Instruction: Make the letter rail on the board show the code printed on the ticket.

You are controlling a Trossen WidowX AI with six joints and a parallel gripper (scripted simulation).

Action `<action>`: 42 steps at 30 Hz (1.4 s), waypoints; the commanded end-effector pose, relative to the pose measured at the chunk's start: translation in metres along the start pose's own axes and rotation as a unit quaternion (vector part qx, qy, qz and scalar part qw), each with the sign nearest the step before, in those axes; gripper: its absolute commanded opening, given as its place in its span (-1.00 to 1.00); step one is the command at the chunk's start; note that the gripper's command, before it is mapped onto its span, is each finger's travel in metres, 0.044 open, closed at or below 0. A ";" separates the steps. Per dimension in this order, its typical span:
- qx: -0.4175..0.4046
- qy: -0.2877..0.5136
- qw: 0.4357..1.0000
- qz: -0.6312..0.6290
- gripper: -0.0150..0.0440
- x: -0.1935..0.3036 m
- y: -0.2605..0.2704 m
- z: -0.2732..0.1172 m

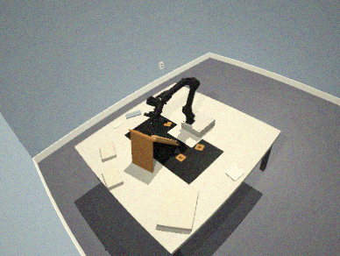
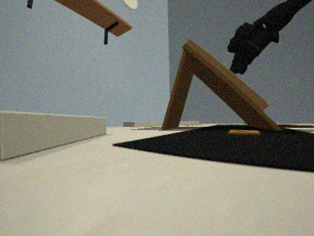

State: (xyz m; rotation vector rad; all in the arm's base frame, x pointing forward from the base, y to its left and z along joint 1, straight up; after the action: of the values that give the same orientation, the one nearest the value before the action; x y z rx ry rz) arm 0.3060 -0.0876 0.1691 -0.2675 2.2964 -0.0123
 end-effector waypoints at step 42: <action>-0.036 0.325 0.945 -0.006 -0.49 -0.029 -0.037 0.027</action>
State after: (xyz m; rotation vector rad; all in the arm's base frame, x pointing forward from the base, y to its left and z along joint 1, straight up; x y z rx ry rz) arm 0.3493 -0.1155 0.1777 -0.3551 2.9550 -0.0187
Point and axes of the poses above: the point midway between the two fingers, 35 mm back from their tips, its own z axis out along the fingers, its own y axis across the jaws, x = y × z, the point moved 1 cm from there along -z, back along the fingers, and after that the axes turned 7 degrees about -z, right-handed, at the moved point
